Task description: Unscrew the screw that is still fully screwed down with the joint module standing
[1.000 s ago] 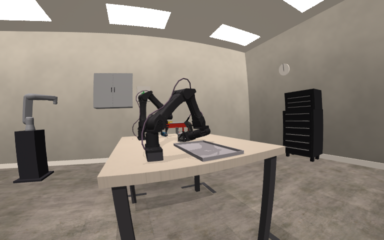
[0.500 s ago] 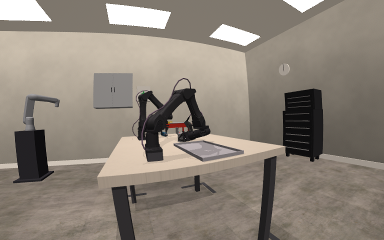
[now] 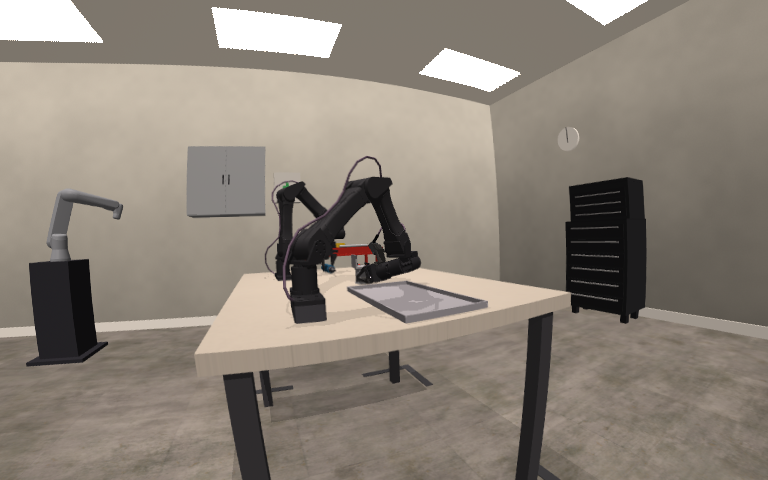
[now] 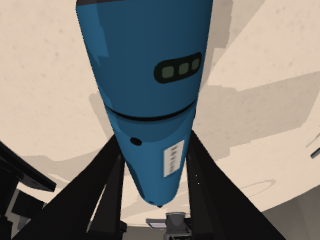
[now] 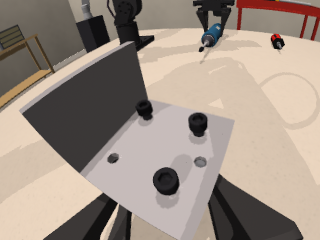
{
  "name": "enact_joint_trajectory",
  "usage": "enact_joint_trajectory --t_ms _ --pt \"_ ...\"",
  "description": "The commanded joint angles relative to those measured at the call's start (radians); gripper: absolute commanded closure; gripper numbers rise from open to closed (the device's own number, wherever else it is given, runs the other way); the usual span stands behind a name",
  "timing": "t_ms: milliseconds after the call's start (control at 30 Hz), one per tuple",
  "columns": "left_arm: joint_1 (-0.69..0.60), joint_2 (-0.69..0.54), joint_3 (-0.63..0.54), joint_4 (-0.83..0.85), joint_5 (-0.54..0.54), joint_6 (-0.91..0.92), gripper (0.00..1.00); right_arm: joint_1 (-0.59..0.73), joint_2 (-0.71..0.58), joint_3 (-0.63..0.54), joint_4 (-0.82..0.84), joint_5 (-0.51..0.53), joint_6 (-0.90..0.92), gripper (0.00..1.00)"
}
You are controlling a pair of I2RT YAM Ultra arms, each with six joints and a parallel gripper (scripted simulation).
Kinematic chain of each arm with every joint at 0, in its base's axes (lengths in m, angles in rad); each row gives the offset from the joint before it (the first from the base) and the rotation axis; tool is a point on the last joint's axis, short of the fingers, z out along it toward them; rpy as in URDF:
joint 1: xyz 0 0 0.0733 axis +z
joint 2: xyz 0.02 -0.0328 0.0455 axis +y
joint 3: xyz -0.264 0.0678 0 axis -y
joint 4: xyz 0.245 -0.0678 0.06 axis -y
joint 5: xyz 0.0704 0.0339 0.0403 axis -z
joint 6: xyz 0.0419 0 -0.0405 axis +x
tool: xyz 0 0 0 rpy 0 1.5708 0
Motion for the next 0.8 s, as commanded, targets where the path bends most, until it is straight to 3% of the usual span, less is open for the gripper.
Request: enact_joint_trajectory --t_ms 0,733,767 --pt "0.000 0.010 -0.005 0.038 0.000 0.014 0.58 0.008 -0.002 0.028 -0.013 -0.030 -0.008 0.41" --pt "0.001 0.003 -0.009 0.043 0.006 0.016 0.58 0.008 -0.002 0.028 -0.013 -0.030 -0.008 0.41" --pt "0.001 0.003 -0.010 0.043 0.006 0.016 0.51 0.008 -0.002 0.028 -0.013 -0.030 -0.008 0.41"
